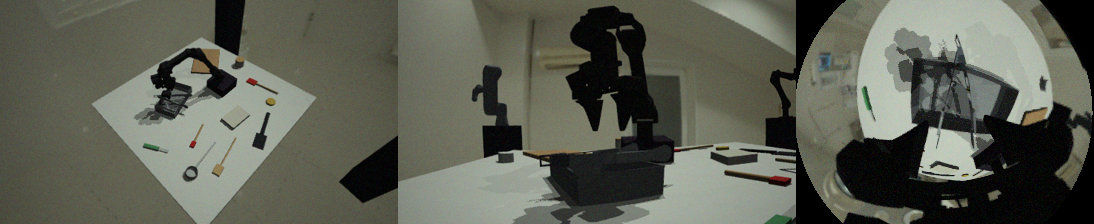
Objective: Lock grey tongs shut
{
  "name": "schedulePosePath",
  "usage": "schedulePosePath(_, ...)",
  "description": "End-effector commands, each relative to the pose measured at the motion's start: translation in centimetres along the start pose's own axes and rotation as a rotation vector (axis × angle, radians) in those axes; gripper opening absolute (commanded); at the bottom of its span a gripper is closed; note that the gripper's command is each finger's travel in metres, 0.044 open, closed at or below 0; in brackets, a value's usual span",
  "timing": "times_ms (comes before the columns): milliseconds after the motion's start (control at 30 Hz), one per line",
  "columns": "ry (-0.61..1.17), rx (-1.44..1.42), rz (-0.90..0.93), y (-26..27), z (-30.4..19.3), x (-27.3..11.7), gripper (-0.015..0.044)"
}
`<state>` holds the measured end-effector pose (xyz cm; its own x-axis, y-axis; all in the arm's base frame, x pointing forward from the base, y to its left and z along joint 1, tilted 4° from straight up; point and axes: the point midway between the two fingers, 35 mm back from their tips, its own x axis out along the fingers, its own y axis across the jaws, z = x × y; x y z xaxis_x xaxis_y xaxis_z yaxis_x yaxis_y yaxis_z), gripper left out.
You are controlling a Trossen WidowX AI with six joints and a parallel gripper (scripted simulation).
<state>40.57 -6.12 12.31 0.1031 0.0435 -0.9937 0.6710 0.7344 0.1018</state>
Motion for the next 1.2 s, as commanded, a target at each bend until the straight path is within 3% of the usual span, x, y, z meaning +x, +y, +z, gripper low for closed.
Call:
schedulePosePath(0,-0.022,0.071,-0.014,-0.6,0.8,-0.2,0.0440)
schedulePosePath(1167,-0.022,0.071,-0.014,-1.1,1.5,4.4,0.0440)
